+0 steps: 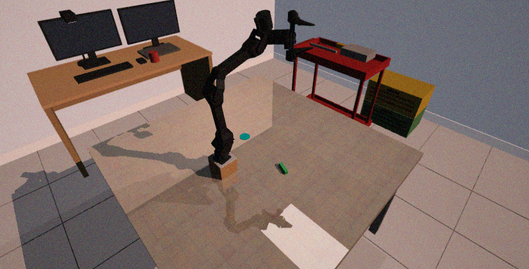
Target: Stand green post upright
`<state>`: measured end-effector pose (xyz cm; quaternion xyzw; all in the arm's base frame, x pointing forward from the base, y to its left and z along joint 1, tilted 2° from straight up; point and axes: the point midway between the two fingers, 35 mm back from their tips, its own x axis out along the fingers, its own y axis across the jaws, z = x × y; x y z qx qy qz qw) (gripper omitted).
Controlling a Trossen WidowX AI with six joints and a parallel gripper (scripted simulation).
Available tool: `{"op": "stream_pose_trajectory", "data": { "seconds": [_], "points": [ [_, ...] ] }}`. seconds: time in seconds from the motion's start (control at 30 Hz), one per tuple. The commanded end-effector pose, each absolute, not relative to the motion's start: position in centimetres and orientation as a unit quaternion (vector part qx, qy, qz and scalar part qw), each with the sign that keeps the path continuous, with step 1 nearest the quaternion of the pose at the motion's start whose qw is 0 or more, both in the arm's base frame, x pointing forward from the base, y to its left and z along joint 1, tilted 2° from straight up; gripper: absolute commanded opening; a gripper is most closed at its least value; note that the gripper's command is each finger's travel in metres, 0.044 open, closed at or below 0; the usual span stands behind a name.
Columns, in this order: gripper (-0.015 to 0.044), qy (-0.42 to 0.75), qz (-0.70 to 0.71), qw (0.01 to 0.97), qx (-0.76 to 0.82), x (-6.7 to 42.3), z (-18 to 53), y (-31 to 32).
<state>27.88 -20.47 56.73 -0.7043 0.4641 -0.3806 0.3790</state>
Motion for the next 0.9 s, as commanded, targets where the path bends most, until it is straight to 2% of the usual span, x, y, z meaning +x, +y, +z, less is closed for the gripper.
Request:
{"op": "stream_pose_trajectory", "data": {
  "seconds": [0.0, 0.17, 0.2, 0.53, 0.87],
  "points": [
    [0.0374, 0.465, -0.378, 0.378, -0.706, 28.0, 56.6, -20.5],
    [0.0242, 0.484, -0.306, 0.367, -0.733, 30.4, 52.2, -22.4],
    [0.0233, 0.488, -0.288, 0.366, -0.738, 30.9, 51.1, -22.9],
    [0.0233, 0.535, -0.099, 0.385, -0.745, 32.9, 38.6, -26.7],
    [0.0233, 0.578, 0.091, 0.451, -0.674, 30.1, 25.4, -28.0]
  ]
}}
